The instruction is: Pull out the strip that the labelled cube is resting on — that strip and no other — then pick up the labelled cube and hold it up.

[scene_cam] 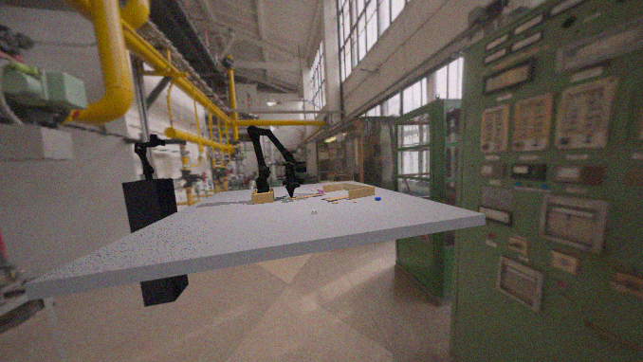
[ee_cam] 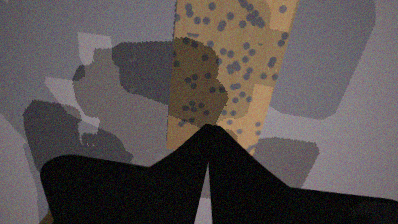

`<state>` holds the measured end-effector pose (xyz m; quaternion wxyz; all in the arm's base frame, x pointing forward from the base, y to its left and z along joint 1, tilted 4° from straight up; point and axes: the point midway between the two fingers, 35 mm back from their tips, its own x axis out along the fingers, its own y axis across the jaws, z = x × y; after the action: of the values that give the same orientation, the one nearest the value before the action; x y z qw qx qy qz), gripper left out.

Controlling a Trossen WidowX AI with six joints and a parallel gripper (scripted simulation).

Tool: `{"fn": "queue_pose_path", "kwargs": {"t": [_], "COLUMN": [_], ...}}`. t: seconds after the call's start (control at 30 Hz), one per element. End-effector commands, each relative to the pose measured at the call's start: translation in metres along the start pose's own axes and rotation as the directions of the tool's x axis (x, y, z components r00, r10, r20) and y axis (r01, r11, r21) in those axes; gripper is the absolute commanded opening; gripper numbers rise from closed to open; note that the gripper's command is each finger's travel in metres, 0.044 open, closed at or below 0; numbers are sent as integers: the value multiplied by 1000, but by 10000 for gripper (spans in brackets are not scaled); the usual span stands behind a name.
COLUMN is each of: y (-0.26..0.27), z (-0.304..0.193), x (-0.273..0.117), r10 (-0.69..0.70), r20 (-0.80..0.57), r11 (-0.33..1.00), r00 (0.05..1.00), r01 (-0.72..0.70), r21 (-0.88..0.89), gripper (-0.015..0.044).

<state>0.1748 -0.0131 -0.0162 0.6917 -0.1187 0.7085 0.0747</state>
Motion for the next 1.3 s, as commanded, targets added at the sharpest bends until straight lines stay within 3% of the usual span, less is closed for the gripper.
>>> {"fn": "queue_pose_path", "kwargs": {"t": [0.0, 0.13, 0.7, 1.27], "y": [-2, -2, 4, 7], "z": [6, 6, 69, 131], "x": [-31, -34, -38, -46], "r10": [-6, -6, -5, -4], "r20": [9, 7, 12, 17], "r11": [1000, 1000, 1000, 1000], "r00": [1000, 1000, 1000, 1000], "r01": [6, 6, 5, 4], "r21": [2, 2, 17, 17], "gripper": [0, 0, 440, 440]}}
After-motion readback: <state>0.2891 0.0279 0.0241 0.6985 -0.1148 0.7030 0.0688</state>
